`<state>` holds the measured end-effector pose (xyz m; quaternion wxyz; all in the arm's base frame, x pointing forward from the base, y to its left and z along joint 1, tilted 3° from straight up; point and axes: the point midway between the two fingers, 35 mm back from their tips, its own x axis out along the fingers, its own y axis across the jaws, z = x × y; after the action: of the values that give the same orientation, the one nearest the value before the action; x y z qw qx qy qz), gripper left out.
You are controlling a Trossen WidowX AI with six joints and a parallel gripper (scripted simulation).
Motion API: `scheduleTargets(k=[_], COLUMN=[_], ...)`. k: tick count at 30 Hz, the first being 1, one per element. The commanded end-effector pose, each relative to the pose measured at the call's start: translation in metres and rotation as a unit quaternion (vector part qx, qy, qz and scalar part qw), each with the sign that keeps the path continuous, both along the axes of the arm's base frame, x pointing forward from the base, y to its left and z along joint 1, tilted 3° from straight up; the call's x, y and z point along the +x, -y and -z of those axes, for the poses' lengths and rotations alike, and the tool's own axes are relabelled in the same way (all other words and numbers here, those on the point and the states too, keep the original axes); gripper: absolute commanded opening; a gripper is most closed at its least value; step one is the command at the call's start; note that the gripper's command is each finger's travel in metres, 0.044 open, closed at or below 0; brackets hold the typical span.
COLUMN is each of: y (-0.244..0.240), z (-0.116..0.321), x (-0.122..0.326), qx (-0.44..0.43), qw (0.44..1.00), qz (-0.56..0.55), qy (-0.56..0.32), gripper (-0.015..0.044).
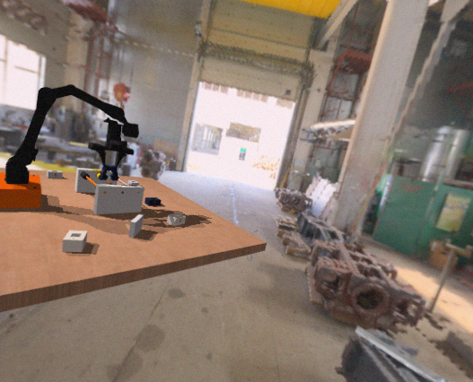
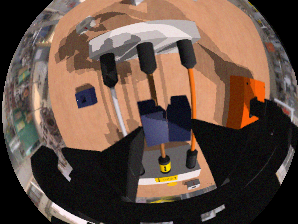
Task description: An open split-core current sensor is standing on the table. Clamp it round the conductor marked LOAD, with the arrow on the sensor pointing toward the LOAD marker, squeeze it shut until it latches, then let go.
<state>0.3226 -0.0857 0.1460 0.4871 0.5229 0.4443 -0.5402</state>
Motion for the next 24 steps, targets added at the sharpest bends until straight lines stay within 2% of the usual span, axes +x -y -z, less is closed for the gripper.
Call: scheduleTargets(k=[1, 24], y=[0.000, 0.003], z=[0.003, 0.039], x=[0.011, 0.013], qx=[-0.002, -0.002], qw=[1.000, 1.000], qz=[-0.007, -0.007], qy=[-0.001, -0.001], gripper=[0.0000, 0.0000])
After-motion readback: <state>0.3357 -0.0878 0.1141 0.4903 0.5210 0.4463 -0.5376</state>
